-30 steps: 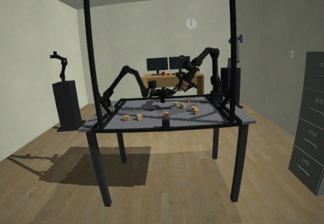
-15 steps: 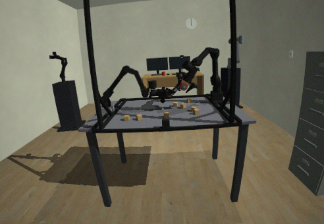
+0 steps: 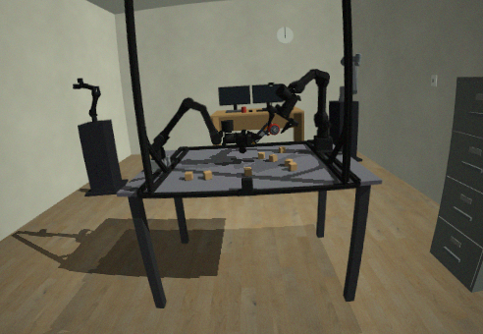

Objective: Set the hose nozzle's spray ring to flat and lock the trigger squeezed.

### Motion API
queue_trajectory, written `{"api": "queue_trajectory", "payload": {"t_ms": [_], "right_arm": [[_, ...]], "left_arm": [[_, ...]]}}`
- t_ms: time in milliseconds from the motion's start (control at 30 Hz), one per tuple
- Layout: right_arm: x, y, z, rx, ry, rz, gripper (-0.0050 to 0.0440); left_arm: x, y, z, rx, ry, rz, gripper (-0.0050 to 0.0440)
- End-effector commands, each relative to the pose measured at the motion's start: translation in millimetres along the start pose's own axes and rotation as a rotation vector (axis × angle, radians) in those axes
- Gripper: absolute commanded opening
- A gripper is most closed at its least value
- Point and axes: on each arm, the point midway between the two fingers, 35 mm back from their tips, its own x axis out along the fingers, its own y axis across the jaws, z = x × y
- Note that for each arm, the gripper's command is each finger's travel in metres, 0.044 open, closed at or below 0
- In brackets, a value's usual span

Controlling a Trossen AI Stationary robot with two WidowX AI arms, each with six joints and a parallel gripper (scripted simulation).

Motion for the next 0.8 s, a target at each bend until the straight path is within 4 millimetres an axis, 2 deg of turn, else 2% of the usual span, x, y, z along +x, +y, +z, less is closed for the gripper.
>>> {"api": "queue_trajectory", "payload": {"t_ms": [0, 600, 767], "right_arm": [[-17, 5, -1, 0.007, 0.008, 0.021, 0.04], [-65, 2, 0, 0.007, 0.008, 0.021, 0.04], [-67, 1, 0, 0.007, 0.008, 0.021, 0.04]], "left_arm": [[2, 0, -11, -0.003, 0.031, -0.004, 0.0], [2, 0, -11, -0.003, 0.031, -0.004, 0.0], [2, 0, -11, -0.003, 0.031, -0.004, 0.0]]}}
